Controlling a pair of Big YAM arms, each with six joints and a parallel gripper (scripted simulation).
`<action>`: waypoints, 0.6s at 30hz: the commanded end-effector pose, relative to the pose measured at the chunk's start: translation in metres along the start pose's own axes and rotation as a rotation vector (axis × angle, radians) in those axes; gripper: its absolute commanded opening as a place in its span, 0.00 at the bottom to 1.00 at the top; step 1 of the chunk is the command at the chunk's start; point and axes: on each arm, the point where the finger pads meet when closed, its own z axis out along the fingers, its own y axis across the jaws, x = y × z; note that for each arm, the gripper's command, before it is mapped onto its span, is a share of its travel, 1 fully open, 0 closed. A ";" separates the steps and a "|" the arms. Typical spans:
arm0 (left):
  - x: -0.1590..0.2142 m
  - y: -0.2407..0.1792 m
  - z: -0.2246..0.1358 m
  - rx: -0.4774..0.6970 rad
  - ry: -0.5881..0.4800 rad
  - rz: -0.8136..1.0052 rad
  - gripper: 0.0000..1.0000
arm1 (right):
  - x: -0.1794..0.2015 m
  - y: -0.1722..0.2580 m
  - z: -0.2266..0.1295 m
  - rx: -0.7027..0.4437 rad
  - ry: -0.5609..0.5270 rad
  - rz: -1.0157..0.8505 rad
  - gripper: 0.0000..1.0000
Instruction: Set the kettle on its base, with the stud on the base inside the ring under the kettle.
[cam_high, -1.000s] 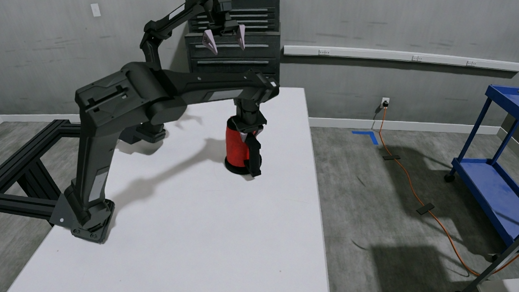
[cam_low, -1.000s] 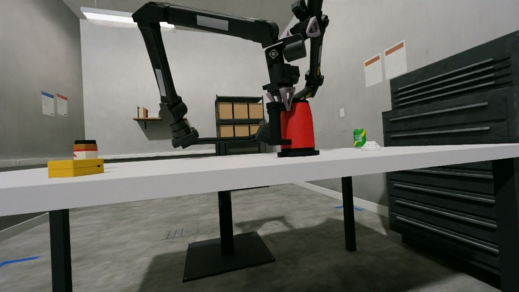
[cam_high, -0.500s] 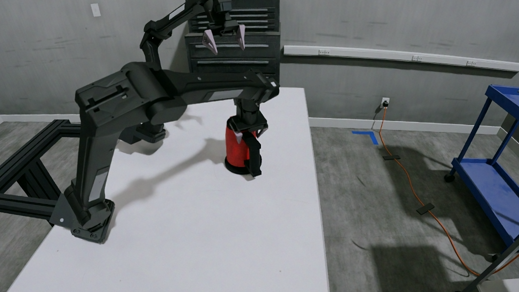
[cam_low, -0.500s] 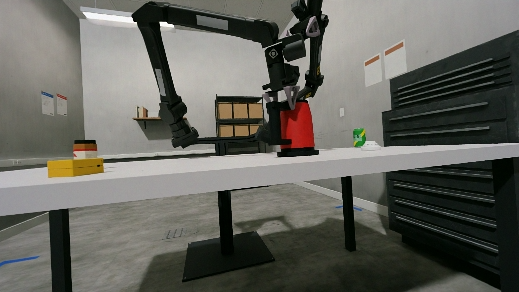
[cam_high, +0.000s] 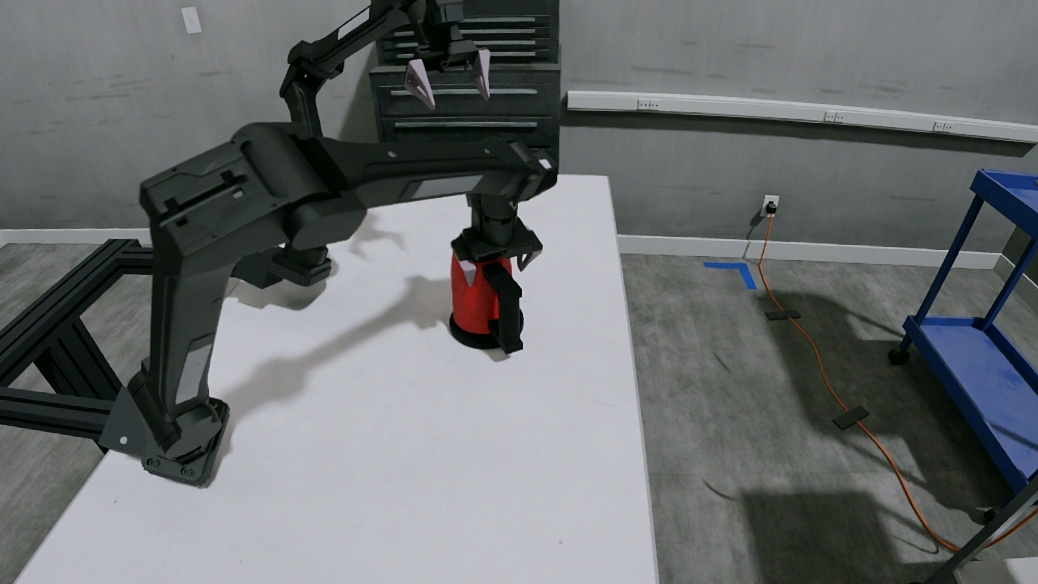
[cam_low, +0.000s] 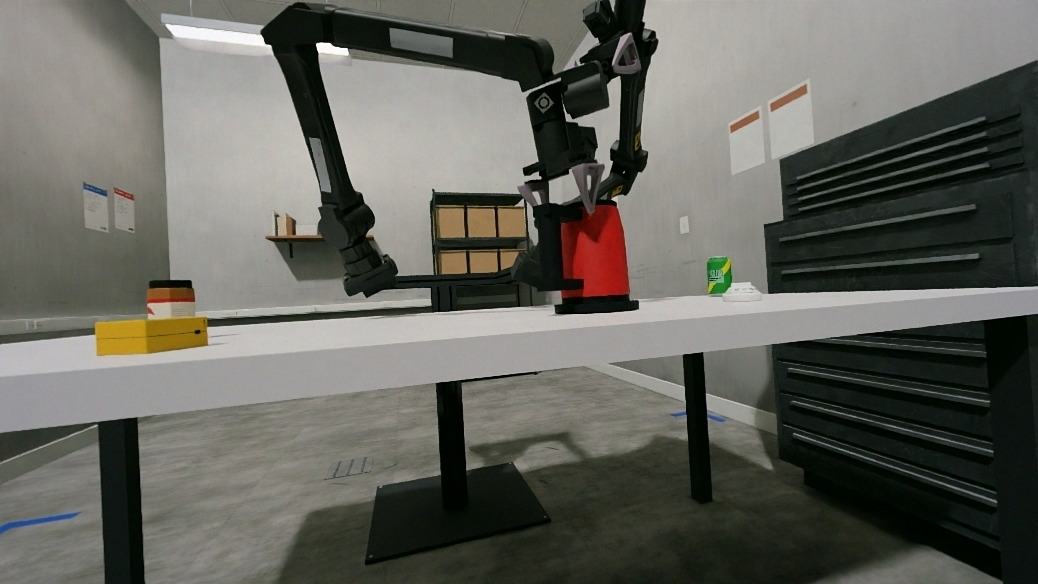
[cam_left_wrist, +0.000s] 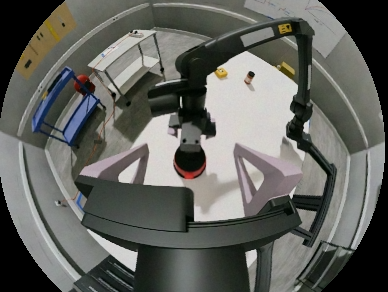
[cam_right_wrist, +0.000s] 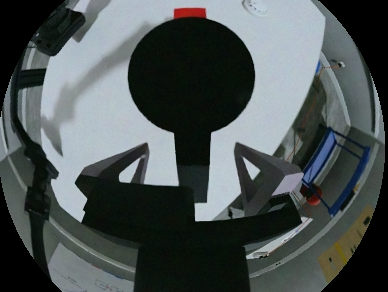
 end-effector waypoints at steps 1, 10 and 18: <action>-0.008 0.004 -0.004 -0.006 -0.016 0.013 1.00 | -0.008 -0.007 -0.045 0.069 -0.025 0.013 1.00; -0.008 0.004 -0.004 -0.006 -0.016 0.013 1.00 | -0.007 -0.012 -0.103 0.085 -0.036 0.021 1.00; -0.008 0.004 -0.004 -0.006 -0.016 0.013 1.00 | -0.008 -0.003 -0.129 0.090 -0.045 -0.018 1.00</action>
